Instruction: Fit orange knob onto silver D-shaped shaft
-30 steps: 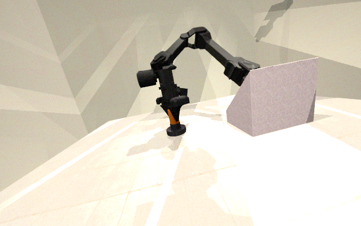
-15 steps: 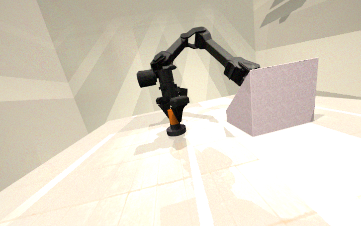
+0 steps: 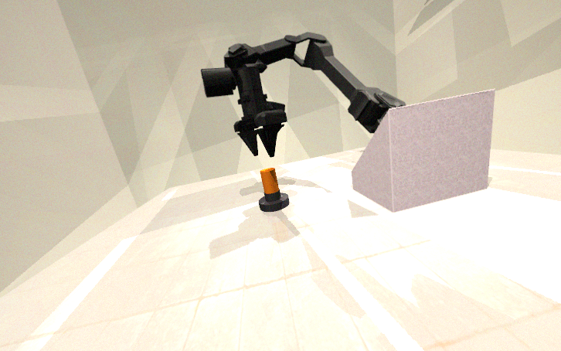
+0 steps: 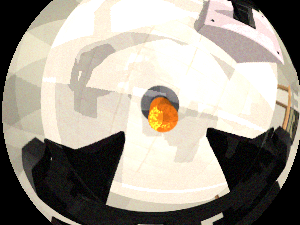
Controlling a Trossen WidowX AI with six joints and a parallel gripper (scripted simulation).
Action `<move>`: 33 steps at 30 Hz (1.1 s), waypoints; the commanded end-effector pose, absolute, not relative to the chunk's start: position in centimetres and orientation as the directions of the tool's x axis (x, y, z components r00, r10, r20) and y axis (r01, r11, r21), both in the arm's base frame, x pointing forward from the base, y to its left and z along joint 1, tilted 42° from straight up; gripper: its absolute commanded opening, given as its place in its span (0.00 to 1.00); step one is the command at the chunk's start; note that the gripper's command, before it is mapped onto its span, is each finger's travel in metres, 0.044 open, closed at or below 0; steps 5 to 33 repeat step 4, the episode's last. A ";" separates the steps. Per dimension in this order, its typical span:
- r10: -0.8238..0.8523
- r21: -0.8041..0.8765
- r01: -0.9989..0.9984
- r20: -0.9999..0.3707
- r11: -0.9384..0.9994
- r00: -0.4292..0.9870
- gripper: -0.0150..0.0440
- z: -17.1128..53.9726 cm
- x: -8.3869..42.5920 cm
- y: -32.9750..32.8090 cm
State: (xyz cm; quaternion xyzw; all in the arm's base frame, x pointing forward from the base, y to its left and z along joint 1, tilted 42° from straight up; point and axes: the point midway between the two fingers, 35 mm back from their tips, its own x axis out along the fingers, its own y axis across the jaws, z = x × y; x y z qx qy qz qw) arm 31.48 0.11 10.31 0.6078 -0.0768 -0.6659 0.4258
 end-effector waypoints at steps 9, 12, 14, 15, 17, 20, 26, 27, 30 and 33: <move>-0.660 0.619 0.464 -0.746 -0.633 0.094 1.00 11.0 31.3 0.8; -0.660 0.619 0.464 -0.746 -0.633 0.094 1.00 11.0 31.3 0.8; -0.660 0.619 0.464 -0.746 -0.633 0.094 1.00 11.0 31.3 0.8; -0.660 0.619 0.464 -0.746 -0.633 0.094 1.00 11.0 31.3 0.8; -0.660 0.619 0.464 -0.746 -0.633 0.094 1.00 11.0 31.3 0.8; -0.660 0.619 0.464 -0.746 -0.633 0.094 1.00 11.0 31.3 0.8; -0.660 0.619 0.464 -0.746 -0.633 0.094 1.00 11.0 31.3 0.8; -0.660 0.619 0.464 -0.746 -0.633 0.094 1.00 11.0 31.3 0.8; -0.660 0.619 0.464 -0.746 -0.633 0.094 1.00 11.0 31.3 0.8; -0.660 0.619 0.464 -0.746 -0.633 0.094 1.00 11.0 31.3 0.8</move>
